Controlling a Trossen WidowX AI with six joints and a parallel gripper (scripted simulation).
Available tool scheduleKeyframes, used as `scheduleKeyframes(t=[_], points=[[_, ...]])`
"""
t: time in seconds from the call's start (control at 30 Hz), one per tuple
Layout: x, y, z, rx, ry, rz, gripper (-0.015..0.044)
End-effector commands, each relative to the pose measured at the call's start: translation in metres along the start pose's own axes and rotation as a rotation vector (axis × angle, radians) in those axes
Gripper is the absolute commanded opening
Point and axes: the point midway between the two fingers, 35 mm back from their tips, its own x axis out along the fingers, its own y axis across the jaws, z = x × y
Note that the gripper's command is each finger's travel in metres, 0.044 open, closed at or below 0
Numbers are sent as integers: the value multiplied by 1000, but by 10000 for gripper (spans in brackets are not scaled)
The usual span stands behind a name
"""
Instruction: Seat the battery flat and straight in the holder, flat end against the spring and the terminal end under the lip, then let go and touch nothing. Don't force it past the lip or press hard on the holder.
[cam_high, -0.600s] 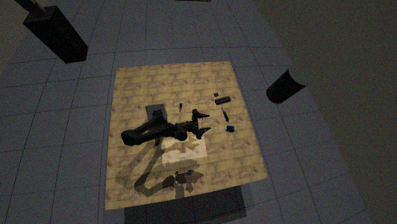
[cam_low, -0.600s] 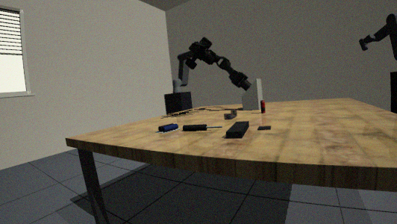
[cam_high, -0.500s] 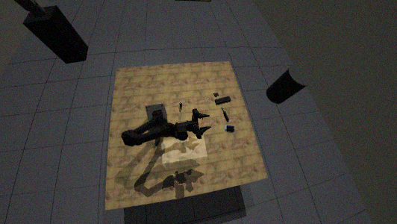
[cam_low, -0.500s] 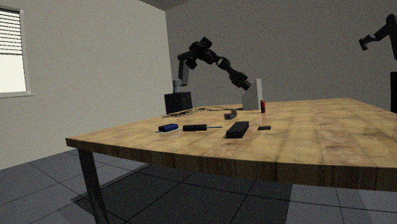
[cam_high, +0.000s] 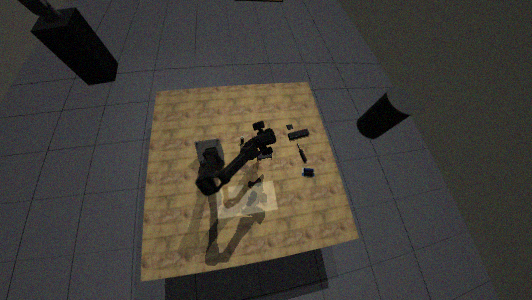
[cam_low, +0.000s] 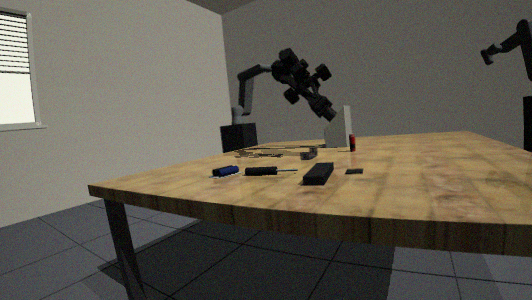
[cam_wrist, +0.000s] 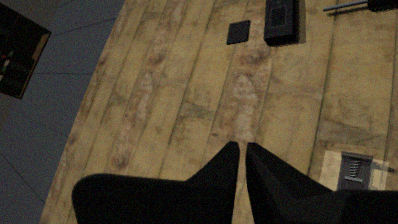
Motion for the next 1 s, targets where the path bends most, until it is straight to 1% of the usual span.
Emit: scheduleKeyframes(t=[0.0, 0.1, 0.23, 0.33, 0.53, 0.8, 0.97], points=[[24, 21, -42, -149, 243, -60, 0], [35, 33, -76, -297, 429, -124, 0], [41, 41, -116, -521, 655, -230, 0], [40, 43, -135, -661, 773, -300, 0], [42, 42, -137, -671, 780, -305, 0], [91, 6, -176, -672, 781, -307, 0], [95, 3, -180, -672, 781, -309, 0]])
